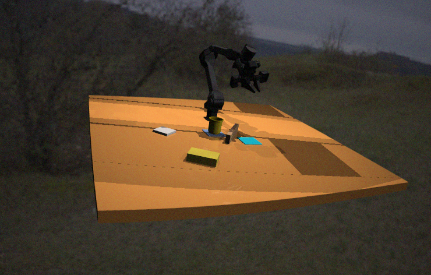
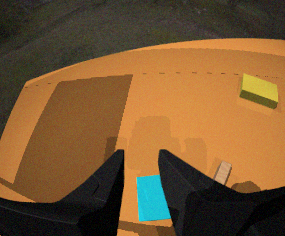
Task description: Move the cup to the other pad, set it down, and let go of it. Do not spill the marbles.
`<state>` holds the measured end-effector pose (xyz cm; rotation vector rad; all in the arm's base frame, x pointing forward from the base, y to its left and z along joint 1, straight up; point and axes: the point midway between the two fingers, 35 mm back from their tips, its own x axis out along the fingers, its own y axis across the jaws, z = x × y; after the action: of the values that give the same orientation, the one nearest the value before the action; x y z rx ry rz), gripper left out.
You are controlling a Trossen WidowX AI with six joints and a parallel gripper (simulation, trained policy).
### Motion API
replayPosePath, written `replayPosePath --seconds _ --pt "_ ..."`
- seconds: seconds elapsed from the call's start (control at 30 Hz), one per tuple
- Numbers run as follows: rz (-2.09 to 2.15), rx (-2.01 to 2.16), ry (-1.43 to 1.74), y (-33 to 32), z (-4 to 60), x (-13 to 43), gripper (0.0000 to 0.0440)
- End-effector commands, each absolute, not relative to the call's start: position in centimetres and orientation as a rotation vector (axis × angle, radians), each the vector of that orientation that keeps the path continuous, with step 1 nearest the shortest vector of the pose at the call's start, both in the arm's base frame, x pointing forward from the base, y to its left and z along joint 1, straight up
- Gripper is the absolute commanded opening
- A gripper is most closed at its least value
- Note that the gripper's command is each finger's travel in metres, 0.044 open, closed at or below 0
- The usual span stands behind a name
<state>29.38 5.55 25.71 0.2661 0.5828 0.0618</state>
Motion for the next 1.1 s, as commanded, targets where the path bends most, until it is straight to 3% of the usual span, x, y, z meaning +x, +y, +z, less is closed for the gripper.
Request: replayPosePath --seconds 0.0,1.07 --pt "0.056 0.272 0.653 5.9 25.0 29.2 0.0103" --pt "-0.053 0.156 1.161 4.9 21.8 25.5 0.0128"
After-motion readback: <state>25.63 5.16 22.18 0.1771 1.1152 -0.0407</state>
